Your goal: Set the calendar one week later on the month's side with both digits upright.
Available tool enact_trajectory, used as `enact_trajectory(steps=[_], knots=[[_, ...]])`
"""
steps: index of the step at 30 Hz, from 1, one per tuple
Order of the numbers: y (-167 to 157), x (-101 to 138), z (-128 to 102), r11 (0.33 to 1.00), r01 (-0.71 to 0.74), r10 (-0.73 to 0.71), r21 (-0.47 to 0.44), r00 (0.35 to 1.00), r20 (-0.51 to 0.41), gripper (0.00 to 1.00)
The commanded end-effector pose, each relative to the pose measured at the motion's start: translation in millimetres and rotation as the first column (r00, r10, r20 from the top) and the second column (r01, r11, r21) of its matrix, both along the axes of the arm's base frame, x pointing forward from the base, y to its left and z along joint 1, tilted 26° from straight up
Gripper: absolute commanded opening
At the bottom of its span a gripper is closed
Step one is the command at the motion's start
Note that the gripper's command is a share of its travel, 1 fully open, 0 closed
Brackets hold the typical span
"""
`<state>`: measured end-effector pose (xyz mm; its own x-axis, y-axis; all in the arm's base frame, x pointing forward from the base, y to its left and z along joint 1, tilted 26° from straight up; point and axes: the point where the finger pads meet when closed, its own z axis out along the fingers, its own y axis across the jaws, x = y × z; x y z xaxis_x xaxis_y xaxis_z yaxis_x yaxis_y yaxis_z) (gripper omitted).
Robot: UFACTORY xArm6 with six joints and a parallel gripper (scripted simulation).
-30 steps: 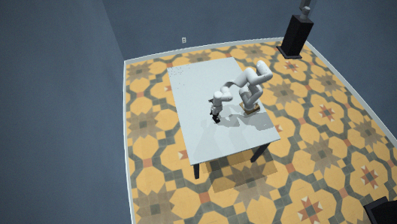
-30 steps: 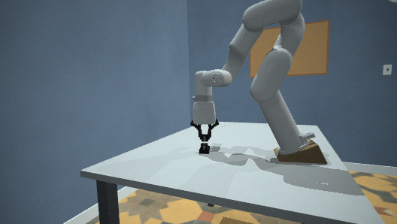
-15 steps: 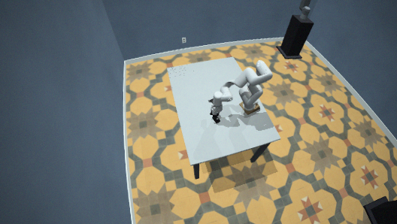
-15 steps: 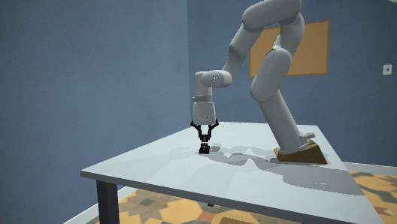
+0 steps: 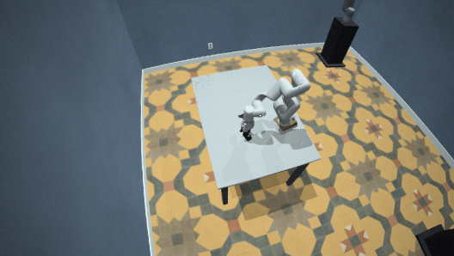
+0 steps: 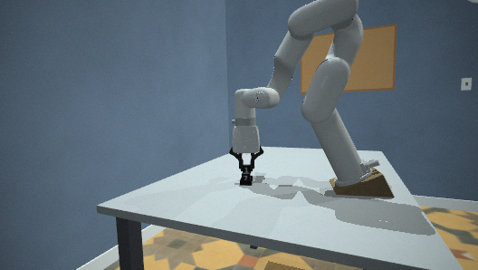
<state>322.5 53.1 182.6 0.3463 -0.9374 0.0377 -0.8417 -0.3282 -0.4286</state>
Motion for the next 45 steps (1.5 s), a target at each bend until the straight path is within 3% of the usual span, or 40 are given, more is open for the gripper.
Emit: enact_trajectory(steps=[1, 45], knots=[[0.3, 1.6, -0.2, 1.0, 0.0, 0.0, 0.0, 1.0, 0.003, 0.27], [1.5, 5.8, -9.1, 1.0, 0.0, 0.0, 0.0, 1.0, 0.003, 0.27]])
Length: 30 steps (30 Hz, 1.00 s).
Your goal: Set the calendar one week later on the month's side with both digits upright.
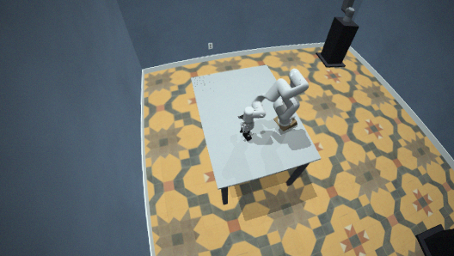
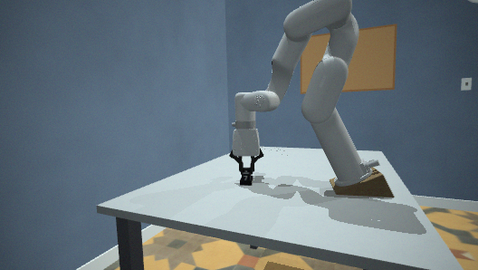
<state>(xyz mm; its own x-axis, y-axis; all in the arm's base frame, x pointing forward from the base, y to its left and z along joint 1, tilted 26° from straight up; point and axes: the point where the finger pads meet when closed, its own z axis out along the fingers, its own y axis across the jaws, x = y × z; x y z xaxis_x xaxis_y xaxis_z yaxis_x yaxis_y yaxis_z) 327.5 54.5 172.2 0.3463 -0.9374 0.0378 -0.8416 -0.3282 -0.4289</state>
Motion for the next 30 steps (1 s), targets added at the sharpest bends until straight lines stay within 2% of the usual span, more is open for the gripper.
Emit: enact_trajectory(steps=[1, 30], knots=[[0.1, 0.8, 1.2, 1.0, 0.0, 0.0, 0.0, 1.0, 0.003, 0.27], [1.2, 4.6, -7.0, 1.0, 0.0, 0.0, 0.0, 1.0, 0.003, 0.27]])
